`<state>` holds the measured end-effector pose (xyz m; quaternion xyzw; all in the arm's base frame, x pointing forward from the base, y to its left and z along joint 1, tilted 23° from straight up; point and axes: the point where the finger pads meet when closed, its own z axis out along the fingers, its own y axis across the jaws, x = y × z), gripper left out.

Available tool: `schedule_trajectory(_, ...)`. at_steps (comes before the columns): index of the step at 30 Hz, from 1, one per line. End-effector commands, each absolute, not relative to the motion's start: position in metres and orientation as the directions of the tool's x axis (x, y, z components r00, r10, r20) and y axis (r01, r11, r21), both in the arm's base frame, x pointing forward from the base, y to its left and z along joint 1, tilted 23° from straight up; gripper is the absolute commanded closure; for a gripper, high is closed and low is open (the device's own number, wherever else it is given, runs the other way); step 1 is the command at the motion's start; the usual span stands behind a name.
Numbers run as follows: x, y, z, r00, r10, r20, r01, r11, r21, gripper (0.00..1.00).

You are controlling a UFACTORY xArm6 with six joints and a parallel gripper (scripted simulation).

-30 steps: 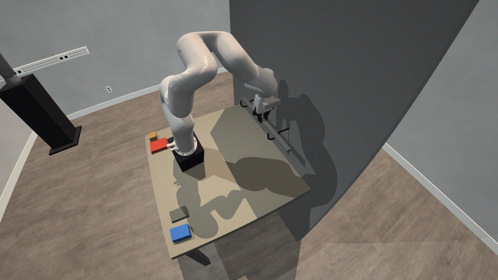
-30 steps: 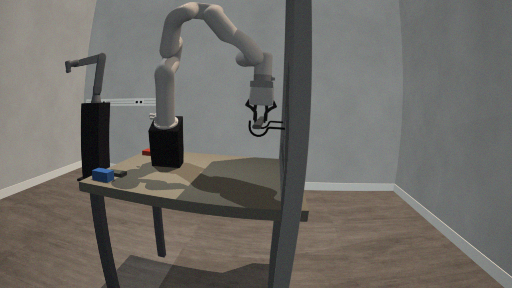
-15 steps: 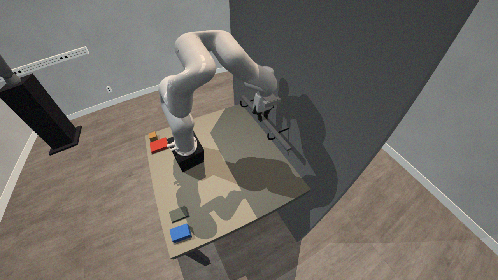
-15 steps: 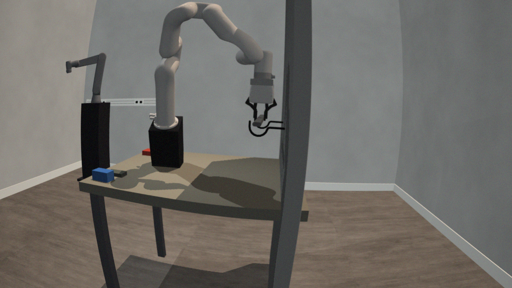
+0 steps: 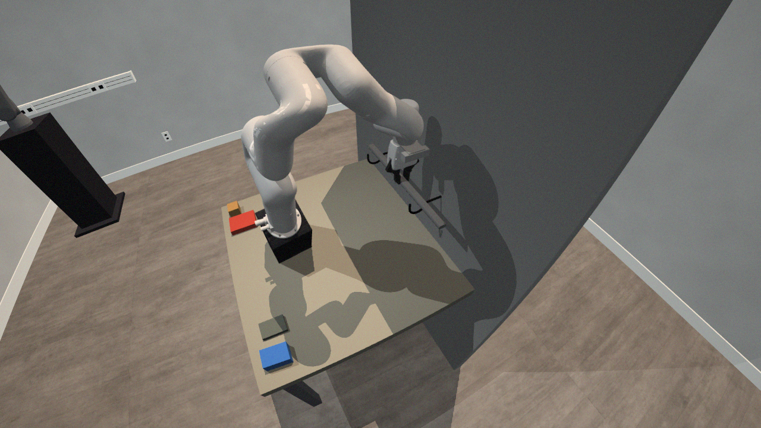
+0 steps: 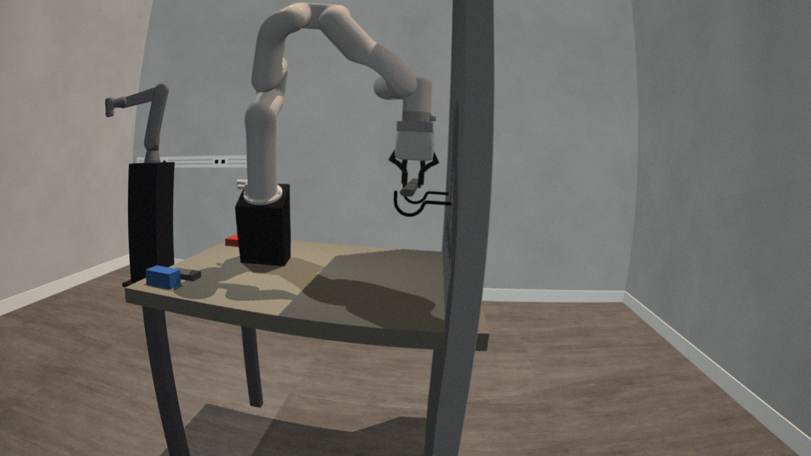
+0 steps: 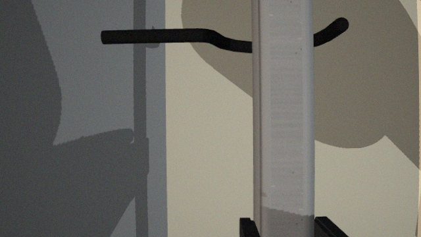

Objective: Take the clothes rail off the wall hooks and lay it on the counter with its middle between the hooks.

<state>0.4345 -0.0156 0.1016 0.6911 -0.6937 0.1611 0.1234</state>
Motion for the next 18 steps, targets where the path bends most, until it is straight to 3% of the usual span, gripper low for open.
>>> schedule_trajectory(1, 0.4358, -0.0138, 0.1059, -0.015, -0.919, 0.393, -0.998, -0.008, -0.057, 1.0)
schedule_trajectory(18, 0.4352, -0.0098, 0.1151, -0.015, -0.919, 0.393, -0.998, -0.008, -0.057, 1.0)
